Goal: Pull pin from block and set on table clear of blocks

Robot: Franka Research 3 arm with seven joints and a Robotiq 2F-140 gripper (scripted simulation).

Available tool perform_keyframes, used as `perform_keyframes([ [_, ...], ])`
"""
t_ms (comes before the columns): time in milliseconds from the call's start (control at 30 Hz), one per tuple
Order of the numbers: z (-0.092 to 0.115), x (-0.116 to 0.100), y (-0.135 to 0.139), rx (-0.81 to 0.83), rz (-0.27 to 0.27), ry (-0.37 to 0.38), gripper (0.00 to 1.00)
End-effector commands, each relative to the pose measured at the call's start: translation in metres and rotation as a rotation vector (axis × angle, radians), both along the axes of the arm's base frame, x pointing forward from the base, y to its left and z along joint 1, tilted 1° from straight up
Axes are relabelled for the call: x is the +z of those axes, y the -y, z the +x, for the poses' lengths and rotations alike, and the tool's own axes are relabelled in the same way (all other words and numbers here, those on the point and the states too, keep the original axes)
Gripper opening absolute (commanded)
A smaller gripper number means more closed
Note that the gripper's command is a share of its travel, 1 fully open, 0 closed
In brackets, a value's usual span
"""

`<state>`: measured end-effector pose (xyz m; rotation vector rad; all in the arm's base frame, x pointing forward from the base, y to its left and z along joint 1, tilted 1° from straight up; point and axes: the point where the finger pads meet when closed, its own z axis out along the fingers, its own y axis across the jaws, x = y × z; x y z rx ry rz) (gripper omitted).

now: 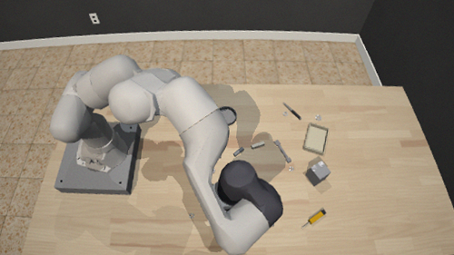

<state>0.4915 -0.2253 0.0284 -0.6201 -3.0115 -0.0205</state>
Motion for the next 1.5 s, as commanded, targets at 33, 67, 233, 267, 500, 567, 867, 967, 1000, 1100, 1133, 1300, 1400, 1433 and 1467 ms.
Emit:
perform_keyframes([
  [33,0.0004,0.001,0.0005,0.012,-0.004,0.004,0.1],
  [67,0.0002,0.0009,0.0004,0.012,-0.004,0.004,0.1],
  [233,0.0,0.0009,0.0003,0.012,-0.005,0.004,0.1],
  [267,0.0,0.0009,0.0003,0.012,-0.005,0.004,0.1],
  [500,-0.0002,0.0009,0.0001,0.012,-0.004,0.003,0.1],
  [567,-0.0002,0.0009,0.0,0.012,-0.004,0.003,0.1],
  [867,-0.0006,0.001,-0.0001,0.012,-0.004,0.003,0.1],
  [967,-0.0029,0.001,-0.001,0.01,-0.004,0.003,0.1],
  [1000,-0.0037,0.0011,-0.0013,0.01,-0.004,0.003,0.1],
  [1100,-0.0046,0.0011,-0.0016,0.009,-0.004,0.003,0.1],
  [1133,-0.0046,0.0011,-0.0016,0.009,-0.004,0.003,0.1],
  [1300,-0.0046,0.0011,-0.0016,0.009,-0.004,0.003,0.1],
  [1400,-0.0047,0.0011,-0.0017,0.009,-0.004,0.003,0.1],
  [1433,-0.0048,0.001,-0.0017,0.01,-0.004,0.003,0.1],
  [1467,-0.005,0.001,-0.0018,0.01,-0.004,0.003,0.1],
])
